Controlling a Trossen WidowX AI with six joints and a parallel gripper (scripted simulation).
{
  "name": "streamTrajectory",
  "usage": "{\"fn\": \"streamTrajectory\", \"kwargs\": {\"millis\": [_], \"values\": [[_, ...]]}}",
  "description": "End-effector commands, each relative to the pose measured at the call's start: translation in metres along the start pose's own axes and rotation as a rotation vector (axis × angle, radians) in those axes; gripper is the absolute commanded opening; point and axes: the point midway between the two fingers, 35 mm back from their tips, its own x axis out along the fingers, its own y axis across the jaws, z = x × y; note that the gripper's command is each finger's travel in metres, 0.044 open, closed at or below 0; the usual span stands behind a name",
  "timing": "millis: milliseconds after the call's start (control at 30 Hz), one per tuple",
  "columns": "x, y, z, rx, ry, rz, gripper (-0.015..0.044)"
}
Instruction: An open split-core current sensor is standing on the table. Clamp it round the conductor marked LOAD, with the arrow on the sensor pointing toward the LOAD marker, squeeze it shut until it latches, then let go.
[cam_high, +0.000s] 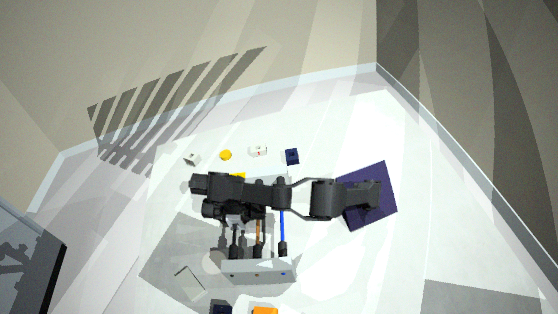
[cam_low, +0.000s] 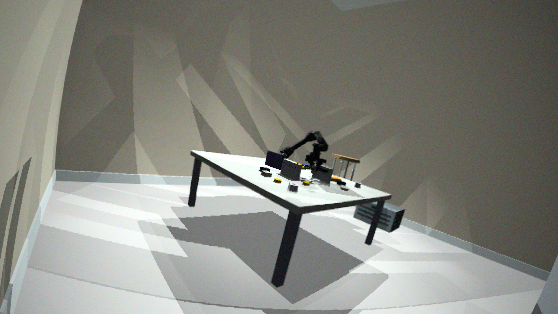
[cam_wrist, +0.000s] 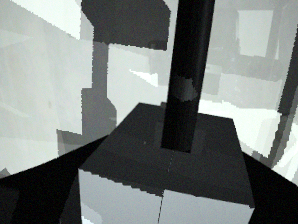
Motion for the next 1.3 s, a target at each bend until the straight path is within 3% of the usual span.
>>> {"fn": "streamTrajectory", "kwargs": {"millis": [0,433,667,933,1000,1133,1267], "values": [[0.0,0.0,0.0,0.001,0.0,-0.001,0.0251],[0.0,0.0,0.0,0.001,0.0,-0.001,0.0251],[0.0,0.0,0.0,0.001,0.0,-0.001,0.0435],[0.0,0.0,0.0,0.001,0.0,-0.001,0.044],[-0.013,0.0,0.001,0.001,0.0,0.011,0.044],[-0.081,-0.007,0.004,0.001,-0.001,0.08,0.044],[-0.093,-0.009,0.004,0.001,-0.001,0.092,0.044]]}}
